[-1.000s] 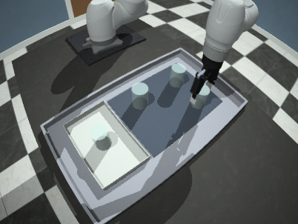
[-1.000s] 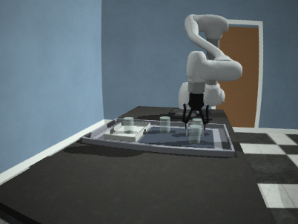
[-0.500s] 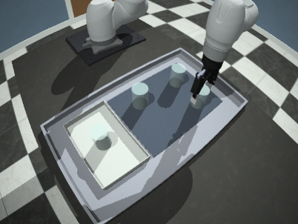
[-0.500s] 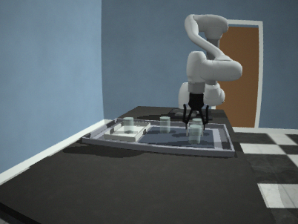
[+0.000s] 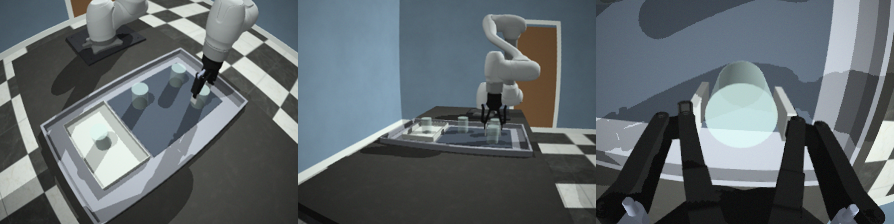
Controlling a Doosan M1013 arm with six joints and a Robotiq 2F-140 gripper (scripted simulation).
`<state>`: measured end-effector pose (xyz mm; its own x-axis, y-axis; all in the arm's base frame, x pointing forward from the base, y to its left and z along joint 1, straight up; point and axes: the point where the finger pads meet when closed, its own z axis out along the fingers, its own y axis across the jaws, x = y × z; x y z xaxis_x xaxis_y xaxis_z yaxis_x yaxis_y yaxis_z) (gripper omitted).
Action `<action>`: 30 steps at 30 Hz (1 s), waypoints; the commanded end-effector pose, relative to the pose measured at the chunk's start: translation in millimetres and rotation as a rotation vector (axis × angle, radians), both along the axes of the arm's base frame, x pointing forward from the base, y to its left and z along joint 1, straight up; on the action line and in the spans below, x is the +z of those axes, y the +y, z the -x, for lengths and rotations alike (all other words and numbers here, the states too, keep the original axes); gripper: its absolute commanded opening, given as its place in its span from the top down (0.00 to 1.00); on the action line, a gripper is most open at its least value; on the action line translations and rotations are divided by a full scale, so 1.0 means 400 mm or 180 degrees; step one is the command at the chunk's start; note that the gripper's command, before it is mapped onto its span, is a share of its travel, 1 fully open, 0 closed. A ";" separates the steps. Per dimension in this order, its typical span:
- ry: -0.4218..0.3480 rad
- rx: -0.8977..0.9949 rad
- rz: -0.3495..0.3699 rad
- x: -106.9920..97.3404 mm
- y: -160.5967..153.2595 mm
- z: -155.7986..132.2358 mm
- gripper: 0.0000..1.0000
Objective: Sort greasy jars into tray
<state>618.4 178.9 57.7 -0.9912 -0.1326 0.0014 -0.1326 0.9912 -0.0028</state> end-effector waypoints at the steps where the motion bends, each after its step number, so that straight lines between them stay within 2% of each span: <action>1: 0.0000 0.0000 -0.0001 0.000 0.000 0.000 0.52; 30: 0.0000 0.0000 -0.0001 0.000 0.000 0.000 0.55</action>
<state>618.4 178.9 57.7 -0.9912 -0.1326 0.0014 -0.1326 0.9912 -0.0028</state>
